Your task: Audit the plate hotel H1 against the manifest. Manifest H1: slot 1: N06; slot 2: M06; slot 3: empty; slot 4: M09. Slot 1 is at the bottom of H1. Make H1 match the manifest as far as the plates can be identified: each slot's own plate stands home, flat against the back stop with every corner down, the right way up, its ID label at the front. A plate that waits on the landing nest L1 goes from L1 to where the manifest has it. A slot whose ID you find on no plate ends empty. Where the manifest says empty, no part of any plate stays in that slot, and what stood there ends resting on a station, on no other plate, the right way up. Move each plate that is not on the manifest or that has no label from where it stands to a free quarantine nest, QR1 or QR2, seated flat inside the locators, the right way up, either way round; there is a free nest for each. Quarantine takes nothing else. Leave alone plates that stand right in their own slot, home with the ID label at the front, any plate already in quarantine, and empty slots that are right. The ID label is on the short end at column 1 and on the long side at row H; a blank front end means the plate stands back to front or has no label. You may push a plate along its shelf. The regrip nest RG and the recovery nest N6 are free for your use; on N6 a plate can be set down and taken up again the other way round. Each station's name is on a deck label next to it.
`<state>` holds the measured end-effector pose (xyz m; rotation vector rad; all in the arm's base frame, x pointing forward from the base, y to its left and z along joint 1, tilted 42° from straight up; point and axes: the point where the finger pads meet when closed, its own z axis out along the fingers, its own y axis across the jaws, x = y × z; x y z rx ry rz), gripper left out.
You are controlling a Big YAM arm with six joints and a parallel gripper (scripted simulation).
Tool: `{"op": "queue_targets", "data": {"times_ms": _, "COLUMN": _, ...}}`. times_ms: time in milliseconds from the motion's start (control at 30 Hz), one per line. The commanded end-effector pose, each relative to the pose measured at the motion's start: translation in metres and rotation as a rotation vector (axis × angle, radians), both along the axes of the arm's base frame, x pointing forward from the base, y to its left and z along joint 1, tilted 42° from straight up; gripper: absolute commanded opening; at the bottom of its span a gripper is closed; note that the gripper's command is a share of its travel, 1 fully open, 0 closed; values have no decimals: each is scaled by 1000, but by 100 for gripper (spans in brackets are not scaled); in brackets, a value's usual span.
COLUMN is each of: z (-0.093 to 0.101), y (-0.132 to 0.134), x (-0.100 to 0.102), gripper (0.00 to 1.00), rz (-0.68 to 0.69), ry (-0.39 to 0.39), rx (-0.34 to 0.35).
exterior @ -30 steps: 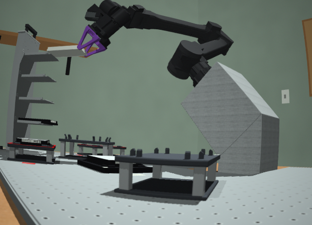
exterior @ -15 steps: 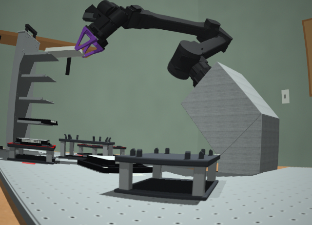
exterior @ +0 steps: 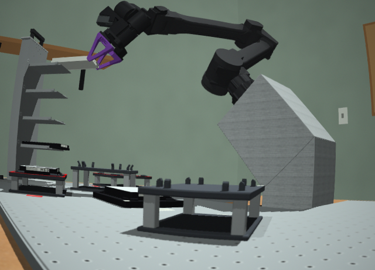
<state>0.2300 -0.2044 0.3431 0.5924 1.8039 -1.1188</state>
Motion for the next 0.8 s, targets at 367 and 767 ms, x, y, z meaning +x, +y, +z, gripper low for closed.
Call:
{"op": "queue_targets", "data": {"times_ms": 367, "z": 45, "y": -5, "x": 10, "gripper": 86, "rz": 12, "ry": -67, "rx": -35}}
{"op": "queue_targets", "data": {"times_ms": 767, "z": 47, "y": -14, "x": 13, "gripper": 86, "rz": 0, "ry": -67, "rx": -37}}
